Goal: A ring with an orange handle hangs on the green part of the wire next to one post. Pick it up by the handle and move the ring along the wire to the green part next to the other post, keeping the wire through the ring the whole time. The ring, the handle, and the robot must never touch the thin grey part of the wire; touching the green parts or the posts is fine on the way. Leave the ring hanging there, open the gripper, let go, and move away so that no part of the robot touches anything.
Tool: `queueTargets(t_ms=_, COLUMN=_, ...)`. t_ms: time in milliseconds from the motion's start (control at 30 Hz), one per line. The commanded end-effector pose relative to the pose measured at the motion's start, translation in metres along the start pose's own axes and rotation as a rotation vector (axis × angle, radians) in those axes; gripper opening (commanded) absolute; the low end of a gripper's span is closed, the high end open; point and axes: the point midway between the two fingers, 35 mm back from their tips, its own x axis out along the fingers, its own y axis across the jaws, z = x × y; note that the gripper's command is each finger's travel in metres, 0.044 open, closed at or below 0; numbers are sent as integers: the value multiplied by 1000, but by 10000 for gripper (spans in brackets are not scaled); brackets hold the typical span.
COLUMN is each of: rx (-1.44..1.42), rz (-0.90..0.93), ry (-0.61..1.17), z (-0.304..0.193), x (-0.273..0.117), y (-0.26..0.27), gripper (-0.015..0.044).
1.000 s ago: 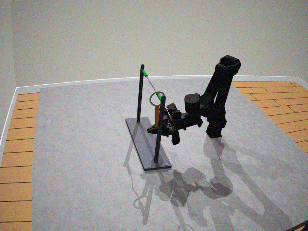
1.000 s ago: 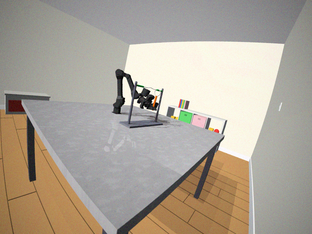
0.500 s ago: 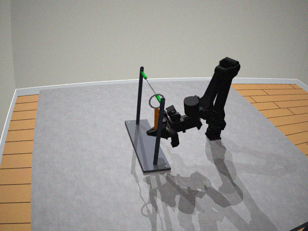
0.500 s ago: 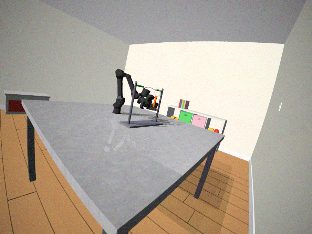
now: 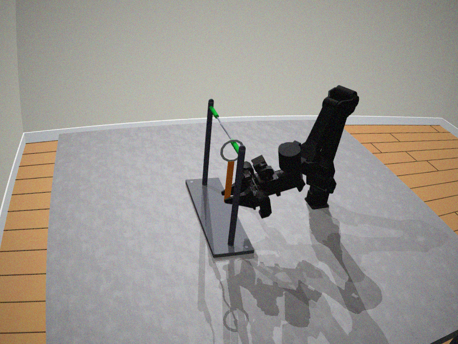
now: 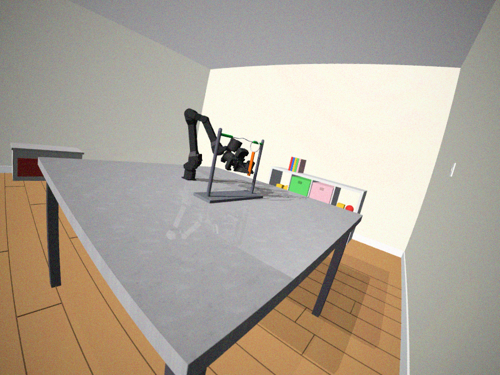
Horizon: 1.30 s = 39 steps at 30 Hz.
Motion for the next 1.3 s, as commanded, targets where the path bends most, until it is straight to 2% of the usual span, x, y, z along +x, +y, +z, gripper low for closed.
queueTargets(t_ms=0, rx=6, rz=-1, ry=0, z=0, x=-10, y=0, gripper=160)
queueTargets(t_ms=367, rx=9, rz=-2, ry=1, z=-2, x=-37, y=-2, gripper=160)
queueTargets(t_ms=1133, rx=9, rz=-2, ry=1, z=-2, x=-37, y=-2, gripper=160)
queueTargets(t_ms=1267, rx=6, rz=1, ry=5, z=-1, x=-59, y=0, gripper=265)
